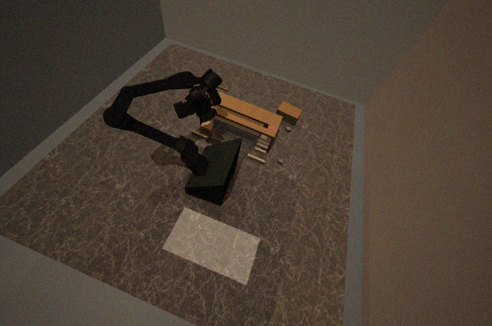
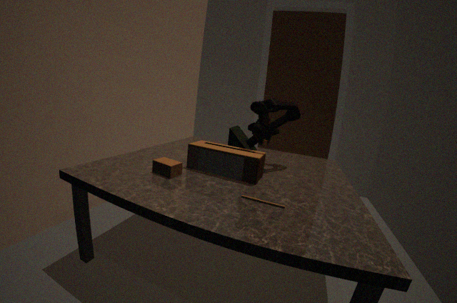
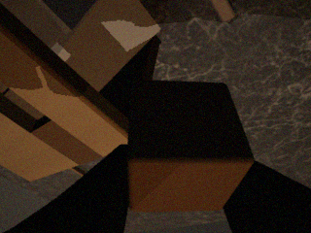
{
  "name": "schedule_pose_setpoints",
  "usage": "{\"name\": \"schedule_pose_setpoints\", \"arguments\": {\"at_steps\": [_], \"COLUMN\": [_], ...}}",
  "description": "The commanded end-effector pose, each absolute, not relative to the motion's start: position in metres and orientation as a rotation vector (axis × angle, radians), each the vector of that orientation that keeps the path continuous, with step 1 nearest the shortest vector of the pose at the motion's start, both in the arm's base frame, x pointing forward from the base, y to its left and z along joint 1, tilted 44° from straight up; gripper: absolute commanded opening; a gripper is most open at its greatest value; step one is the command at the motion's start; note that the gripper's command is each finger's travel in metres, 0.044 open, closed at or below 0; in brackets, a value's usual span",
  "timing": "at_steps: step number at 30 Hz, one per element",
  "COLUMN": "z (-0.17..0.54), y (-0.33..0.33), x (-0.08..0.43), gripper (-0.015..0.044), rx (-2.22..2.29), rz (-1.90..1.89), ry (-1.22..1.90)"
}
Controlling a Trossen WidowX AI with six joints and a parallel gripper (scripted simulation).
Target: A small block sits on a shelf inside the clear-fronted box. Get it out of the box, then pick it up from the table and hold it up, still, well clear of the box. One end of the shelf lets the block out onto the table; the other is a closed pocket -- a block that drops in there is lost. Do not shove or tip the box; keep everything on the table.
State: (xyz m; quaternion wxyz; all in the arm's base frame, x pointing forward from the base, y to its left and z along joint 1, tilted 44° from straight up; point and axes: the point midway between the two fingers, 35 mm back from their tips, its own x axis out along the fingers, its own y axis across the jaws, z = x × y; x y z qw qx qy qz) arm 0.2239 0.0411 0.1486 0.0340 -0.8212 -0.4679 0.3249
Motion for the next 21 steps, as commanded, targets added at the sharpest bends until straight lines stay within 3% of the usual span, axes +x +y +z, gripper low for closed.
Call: {"name": "schedule_pose_setpoints", "arguments": {"at_steps": [1,6,21], "z": [0.1538,0.1570,0.1572], "y": [0.0388,0.0366,0.0365], "x": [0.2256,0.2258,0.2258], "gripper": [0.0000,0.0000,0.0000], "rx": [-2.421,-2.293,-2.288], "rz": [1.038,1.085,1.086], "ry": [-1.307,-1.165,-1.160]}}
